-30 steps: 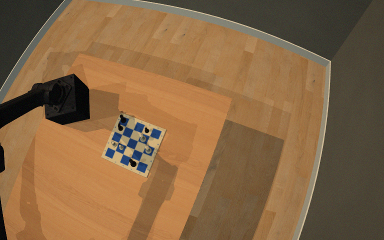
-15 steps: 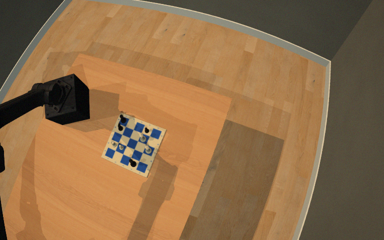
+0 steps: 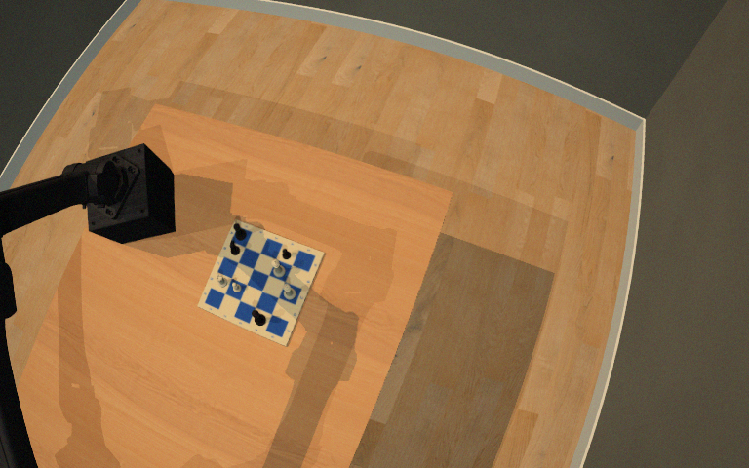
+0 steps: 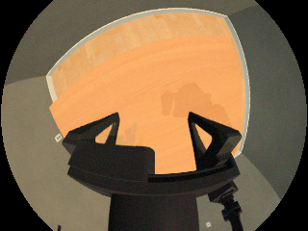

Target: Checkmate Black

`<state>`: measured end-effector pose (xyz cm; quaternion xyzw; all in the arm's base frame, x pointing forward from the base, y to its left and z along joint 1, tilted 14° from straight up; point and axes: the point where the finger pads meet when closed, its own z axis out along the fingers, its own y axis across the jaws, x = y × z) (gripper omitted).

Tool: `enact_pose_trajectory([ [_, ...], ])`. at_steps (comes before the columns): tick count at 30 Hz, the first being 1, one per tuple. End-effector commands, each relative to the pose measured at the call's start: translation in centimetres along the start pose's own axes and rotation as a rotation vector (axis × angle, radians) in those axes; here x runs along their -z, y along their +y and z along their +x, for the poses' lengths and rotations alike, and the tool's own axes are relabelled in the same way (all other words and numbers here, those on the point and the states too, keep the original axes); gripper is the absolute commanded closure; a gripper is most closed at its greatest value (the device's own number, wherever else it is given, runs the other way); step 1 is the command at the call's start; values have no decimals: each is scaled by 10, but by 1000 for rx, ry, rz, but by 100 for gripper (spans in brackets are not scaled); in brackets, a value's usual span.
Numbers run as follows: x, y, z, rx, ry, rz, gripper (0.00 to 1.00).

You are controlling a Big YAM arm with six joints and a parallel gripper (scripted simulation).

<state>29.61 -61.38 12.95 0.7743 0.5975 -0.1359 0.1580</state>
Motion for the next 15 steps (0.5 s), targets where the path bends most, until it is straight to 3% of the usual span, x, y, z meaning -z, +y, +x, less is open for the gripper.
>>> enact_pose_trajectory([
  [1, 34, 40, 28, 113, -26, -64, 0],
  [2, 40, 49, 52, 169, -17, -74, 0],
  [4, 40, 49, 52, 169, -17, -74, 0],
  [7, 57, 69, 132, 371, 10, -109, 0],
  [10, 68, 74, 170, 449, 17, -122, 0],
  [11, 74, 76, 201, 529, 27, -136, 0],
  [12, 76, 76, 204, 529, 27, -136, 0],
  [13, 83, 76, 239, 613, 36, -152, 0],
  [14, 83, 76, 239, 613, 36, -152, 0],
  [15, 91, 73, 273, 699, 44, -167, 0],
])
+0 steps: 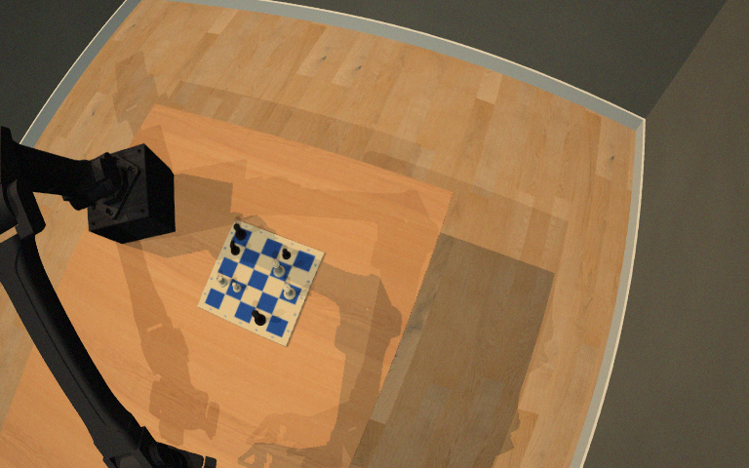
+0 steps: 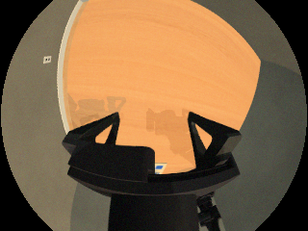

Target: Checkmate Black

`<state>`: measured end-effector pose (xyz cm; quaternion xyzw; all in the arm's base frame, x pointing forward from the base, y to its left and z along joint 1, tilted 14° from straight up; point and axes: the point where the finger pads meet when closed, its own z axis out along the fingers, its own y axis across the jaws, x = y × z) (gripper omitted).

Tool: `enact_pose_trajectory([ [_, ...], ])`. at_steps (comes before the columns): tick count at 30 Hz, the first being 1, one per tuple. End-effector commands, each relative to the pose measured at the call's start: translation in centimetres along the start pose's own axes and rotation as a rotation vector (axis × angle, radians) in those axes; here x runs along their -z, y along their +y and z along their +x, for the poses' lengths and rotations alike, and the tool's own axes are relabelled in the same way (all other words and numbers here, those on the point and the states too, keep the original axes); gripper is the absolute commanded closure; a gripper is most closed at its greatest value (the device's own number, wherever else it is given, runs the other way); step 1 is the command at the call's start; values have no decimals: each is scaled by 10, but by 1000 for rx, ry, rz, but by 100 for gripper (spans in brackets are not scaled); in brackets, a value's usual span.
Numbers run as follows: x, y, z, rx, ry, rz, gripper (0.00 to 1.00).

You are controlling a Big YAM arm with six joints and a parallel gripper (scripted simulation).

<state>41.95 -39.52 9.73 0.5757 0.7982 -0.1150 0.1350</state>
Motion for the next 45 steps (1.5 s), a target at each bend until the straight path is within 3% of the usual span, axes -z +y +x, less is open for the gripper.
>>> enact_pose_trajectory([
  [1, 27, 39, 54, 235, -24, -60, 0],
  [2, 29, 42, 61, 235, -25, -57, 0],
  [3, 33, 52, 92, 323, -18, -71, 0],
  [6, 34, 53, 94, 323, -18, -71, 0],
  [9, 46, 69, 189, 582, 0, -112, 0],
  [10, 46, 69, 190, 582, 0, -112, 0],
  [11, 49, 69, 220, 664, 4, -125, 0],
  [12, 49, 69, 220, 664, 4, -124, 0],
  [14, 53, 63, 274, 817, 10, -146, 0],
  [15, 53, 63, 274, 817, 9, -145, 0],
  [18, 56, 46, 337, 1008, 14, -171, 0],
  [21, 56, 28, 377, 1143, 15, -187, 0],
  [29, 54, 11, 405, 1247, 15, -199, 0],
  [32, 58, 26, 398, 1241, 6, -205, 0],
  [35, 51, 14, 402, 1242, 28, -187, 0],
  [43, 52, 14, 402, 1242, 28, -187, 0],
  [45, 41, 7, 403, 1234, 40, -177, 0],
])
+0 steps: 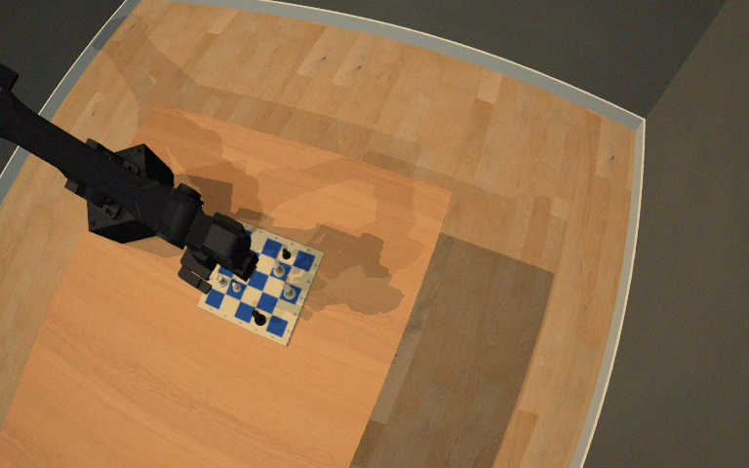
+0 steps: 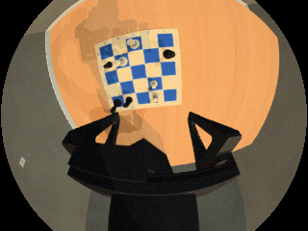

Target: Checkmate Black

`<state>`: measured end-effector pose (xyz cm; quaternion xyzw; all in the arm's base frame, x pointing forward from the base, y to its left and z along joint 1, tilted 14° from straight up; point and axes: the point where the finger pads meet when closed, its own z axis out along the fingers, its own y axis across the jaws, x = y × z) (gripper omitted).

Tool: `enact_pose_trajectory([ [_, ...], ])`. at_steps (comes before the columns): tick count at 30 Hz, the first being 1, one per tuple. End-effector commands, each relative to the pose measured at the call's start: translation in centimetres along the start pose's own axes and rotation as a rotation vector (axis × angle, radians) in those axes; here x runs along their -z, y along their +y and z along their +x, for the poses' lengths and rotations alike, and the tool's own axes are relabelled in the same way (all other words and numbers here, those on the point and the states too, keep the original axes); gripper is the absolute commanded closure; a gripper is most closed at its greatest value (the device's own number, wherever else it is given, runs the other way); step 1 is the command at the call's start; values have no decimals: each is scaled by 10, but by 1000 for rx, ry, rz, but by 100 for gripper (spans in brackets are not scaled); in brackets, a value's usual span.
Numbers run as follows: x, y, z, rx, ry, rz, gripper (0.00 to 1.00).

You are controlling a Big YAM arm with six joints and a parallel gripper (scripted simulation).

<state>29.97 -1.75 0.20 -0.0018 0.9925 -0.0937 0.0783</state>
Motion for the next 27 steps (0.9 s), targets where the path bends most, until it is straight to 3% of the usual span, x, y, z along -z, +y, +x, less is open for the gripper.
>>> enact_pose_trajectory([
  [1, -16, -3, 1, 3, 9, 1, 0],
  [4, -49, -2, 2, 3, 10, -1, 0],
  [7, -60, -3, 4, 3, 10, 1, 0],
  [8, -57, -4, -12, -2, -15, 1, 67],
  [12, -56, -4, -15, -3, -22, 1, 67],
  [14, -48, -5, -20, -8, -49, 1, 67],
  [20, -58, -3, -4, 1, 3, 1, 67],
  [27, -54, -4, -7, -2, -11, 1, 67],
])
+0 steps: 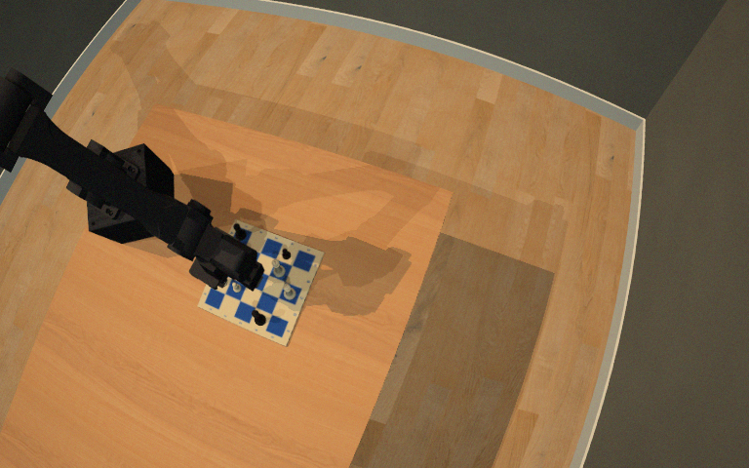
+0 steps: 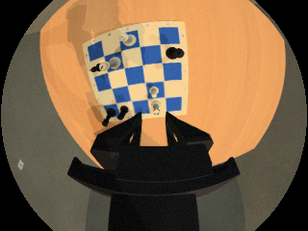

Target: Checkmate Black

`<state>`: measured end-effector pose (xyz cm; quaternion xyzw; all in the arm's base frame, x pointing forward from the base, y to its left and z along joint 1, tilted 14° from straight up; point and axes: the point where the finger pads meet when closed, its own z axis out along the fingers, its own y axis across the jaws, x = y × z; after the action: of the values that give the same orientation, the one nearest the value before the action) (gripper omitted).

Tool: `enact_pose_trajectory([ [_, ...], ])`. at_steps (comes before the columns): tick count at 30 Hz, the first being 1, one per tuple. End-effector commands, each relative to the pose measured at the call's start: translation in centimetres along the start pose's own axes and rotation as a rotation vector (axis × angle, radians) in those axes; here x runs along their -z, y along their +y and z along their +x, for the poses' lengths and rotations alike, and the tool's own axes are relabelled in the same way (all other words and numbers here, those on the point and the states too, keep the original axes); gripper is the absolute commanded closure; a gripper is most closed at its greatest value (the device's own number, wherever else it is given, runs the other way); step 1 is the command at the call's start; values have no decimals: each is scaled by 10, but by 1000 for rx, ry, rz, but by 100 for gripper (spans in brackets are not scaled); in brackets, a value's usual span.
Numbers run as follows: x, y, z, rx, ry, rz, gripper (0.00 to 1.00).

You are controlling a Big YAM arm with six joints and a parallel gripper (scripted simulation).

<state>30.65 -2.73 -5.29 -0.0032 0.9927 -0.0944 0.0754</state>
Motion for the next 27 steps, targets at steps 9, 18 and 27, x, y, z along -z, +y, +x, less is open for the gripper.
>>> enact_pose_trajectory([
  [9, 2, -5, -9, -6, -16, 0, 67],
  [18, 2, -5, -9, -6, -16, 0, 67],
  [27, -5, -4, -7, -3, -10, -1, 67],
])
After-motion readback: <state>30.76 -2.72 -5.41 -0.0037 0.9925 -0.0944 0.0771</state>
